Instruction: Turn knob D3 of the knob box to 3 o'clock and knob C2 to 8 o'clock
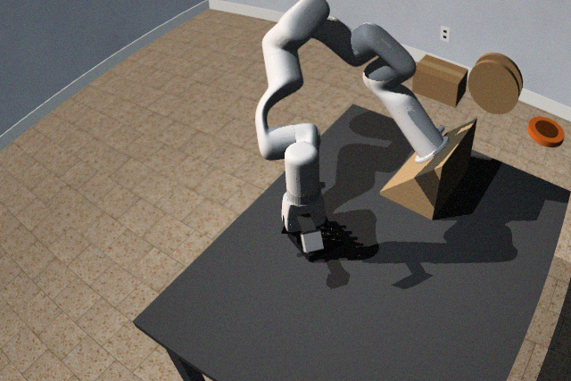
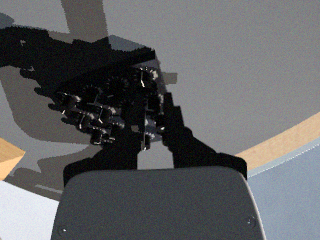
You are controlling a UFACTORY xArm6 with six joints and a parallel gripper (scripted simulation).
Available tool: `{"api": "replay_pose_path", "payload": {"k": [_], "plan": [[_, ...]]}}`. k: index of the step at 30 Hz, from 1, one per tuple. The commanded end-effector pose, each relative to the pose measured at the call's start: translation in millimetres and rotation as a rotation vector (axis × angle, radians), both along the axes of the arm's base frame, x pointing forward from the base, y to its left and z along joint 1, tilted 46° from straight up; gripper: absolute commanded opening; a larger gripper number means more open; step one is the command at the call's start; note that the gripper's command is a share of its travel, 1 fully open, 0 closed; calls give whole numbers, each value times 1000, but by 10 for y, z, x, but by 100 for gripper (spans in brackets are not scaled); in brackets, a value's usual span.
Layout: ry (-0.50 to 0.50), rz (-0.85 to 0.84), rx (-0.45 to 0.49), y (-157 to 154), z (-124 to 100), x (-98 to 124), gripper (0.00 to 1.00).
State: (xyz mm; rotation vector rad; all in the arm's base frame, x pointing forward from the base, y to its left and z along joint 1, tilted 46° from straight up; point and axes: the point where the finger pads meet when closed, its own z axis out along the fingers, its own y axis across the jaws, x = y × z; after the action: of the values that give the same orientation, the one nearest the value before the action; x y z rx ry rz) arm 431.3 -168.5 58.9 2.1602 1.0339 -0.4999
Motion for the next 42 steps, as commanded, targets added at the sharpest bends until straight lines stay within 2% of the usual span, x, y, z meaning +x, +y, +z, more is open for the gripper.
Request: {"api": "replay_pose_path", "payload": {"k": [1,18,19,42], "plan": [[-3,2,0,6,9,12,19],[-3,2,0,6,9,12,19],[-3,2,0,6,9,12,8],[-3,2,0,6,9,12,8]]}}
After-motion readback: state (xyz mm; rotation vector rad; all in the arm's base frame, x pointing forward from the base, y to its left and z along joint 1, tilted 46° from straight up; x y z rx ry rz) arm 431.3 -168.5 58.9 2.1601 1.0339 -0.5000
